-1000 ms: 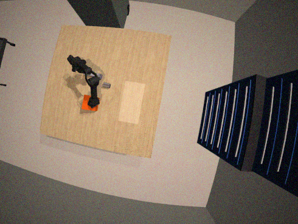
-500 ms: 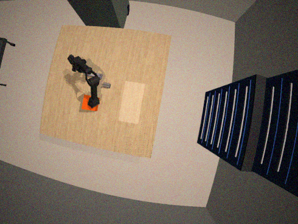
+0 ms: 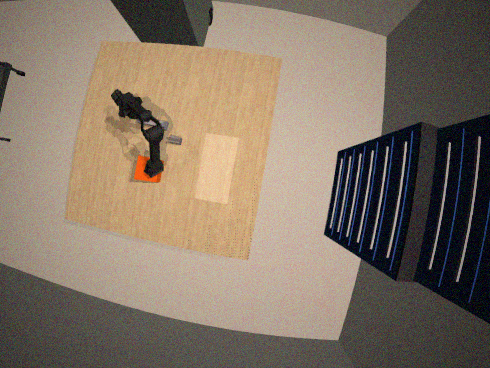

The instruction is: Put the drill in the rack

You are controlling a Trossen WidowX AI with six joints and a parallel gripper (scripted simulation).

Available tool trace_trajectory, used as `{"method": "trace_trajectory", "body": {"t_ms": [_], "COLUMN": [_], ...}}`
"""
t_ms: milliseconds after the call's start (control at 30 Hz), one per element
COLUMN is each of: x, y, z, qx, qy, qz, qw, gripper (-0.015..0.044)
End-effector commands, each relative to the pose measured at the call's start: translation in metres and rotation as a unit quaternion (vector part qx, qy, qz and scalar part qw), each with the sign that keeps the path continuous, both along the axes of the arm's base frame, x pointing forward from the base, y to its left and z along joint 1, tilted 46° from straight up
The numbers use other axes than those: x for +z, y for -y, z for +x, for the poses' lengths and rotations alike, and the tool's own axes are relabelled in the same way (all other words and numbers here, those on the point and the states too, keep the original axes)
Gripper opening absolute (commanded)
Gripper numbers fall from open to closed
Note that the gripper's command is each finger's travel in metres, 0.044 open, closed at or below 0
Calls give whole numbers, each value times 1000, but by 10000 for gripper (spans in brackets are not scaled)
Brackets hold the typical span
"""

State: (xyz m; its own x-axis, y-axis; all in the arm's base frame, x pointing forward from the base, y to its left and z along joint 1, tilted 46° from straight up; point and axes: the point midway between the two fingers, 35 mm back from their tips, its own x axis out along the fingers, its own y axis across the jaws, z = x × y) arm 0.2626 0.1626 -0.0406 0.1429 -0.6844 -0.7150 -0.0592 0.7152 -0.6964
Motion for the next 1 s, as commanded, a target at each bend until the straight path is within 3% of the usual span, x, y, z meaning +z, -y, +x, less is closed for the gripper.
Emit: {"method": "trace_trajectory", "body": {"t_ms": [0,967], "x": [-7,-15], "y": [10,20], "z": [-3,-5], "qx": [-7,-7], "qy": [-8,-8], "qz": [-7,-7], "qw": [1000,1000], "gripper": [0,0]}}
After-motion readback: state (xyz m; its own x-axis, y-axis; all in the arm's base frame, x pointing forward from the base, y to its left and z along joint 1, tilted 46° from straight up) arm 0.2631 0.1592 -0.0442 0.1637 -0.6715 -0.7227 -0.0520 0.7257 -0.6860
